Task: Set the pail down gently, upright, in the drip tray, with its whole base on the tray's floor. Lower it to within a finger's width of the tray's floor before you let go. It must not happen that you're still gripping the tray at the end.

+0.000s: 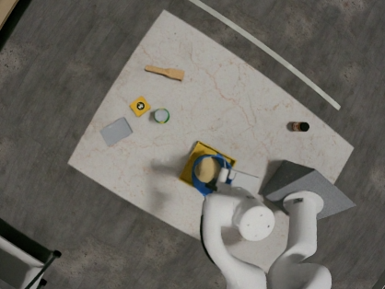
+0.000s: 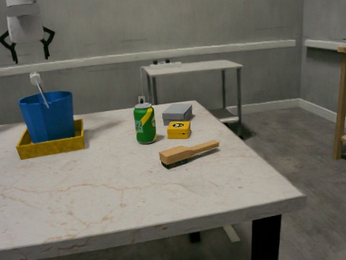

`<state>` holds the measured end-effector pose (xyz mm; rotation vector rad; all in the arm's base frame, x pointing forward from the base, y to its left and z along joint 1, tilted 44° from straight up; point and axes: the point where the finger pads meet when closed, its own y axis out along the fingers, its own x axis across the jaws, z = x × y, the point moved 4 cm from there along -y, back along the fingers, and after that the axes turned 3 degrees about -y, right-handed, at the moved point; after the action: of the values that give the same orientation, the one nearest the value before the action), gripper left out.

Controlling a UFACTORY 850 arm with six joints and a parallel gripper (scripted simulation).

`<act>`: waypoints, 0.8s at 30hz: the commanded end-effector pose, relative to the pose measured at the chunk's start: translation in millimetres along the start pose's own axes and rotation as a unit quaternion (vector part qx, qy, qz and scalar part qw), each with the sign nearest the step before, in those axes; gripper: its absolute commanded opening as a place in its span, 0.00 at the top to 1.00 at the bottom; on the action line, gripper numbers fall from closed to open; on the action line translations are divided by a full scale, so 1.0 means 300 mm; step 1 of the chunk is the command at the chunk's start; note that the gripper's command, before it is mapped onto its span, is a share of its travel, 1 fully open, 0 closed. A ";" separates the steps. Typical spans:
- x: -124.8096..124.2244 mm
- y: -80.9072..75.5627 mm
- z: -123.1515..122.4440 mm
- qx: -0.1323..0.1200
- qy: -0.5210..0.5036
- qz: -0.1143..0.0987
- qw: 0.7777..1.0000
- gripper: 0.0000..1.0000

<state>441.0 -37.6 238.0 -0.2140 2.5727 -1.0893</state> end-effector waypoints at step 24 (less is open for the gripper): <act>-0.001 -0.057 0.000 0.000 0.000 0.000 1.000 0.00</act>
<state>441.1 -49.1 249.9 -0.2142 2.5728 -1.0891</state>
